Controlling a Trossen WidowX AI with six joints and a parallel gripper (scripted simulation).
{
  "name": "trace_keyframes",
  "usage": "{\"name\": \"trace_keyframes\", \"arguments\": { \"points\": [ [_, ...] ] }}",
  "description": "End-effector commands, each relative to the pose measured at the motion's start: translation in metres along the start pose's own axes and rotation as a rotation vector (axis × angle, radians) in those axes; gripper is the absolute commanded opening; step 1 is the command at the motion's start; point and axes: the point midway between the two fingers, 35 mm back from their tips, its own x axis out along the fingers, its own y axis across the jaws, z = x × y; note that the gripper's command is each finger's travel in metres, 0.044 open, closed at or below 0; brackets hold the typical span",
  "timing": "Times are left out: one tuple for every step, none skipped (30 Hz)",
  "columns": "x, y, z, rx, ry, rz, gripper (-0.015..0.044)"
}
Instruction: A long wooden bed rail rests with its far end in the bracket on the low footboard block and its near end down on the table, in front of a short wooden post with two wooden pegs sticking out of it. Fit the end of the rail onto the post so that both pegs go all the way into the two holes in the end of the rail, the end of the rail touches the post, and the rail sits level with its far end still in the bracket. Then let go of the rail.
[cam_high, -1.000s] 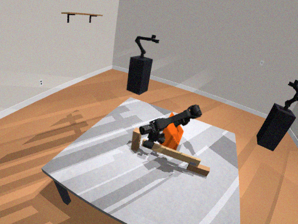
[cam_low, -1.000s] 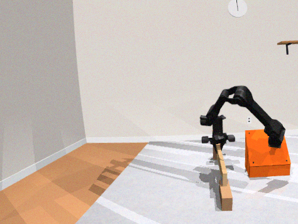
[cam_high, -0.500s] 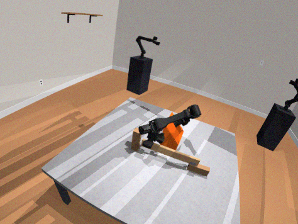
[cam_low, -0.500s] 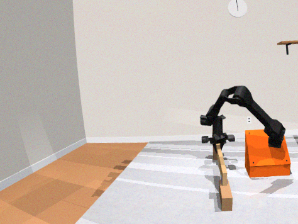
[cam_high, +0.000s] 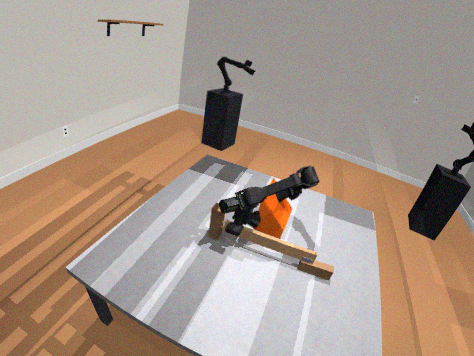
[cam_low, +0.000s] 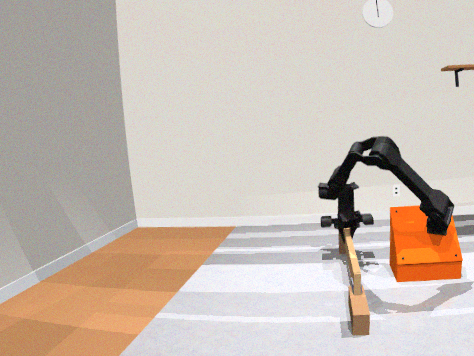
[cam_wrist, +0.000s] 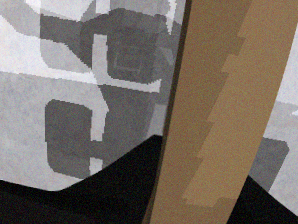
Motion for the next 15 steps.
{"name": "trace_keyframes", "arguments": {
  "points": [
    [-0.0012, -0.0003, -0.0019, -0.002, 0.0, -0.003, 0.0],
    [-0.0013, -0.0003, -0.0022, -0.002, 0.0, -0.003, 0.0],
    [-0.0014, -0.0003, -0.0026, -0.002, 0.0, -0.003, 0.0],
    [-0.0014, -0.0003, -0.0029, -0.002, 0.0, -0.003, 0.0],
    [-0.0015, -0.0003, -0.0032, -0.002, 0.0, -0.003, 0.0],
    [-0.0016, -0.0003, -0.0035, -0.002, 0.001, -0.003, 0.0],
    [-0.0016, -0.0003, -0.0039, -0.002, 0.001, -0.003, 0.0],
    [-0.0017, -0.0003, -0.0042, -0.002, 0.001, -0.003, 0.0],
    [-0.0017, -0.0003, -0.0045, -0.002, 0.001, -0.003, 0.0],
    [-0.0017, -0.0003, -0.0048, -0.002, 0.001, -0.003, 0.0],
    [-0.0017, -0.0003, -0.0052, -0.002, 0.001, -0.003, 0.0],
    [-0.0018, -0.0003, -0.0055, -0.002, 0.001, -0.003, 0.0],
    [-0.0018, -0.0003, -0.0058, -0.002, 0.001, -0.003, 0.0],
    [-0.0017, -0.0003, -0.0061, -0.002, 0.001, -0.003, 0.0],
    [-0.0017, -0.0003, -0.0065, -0.002, 0.001, -0.003, 0.0]
  ]
}}
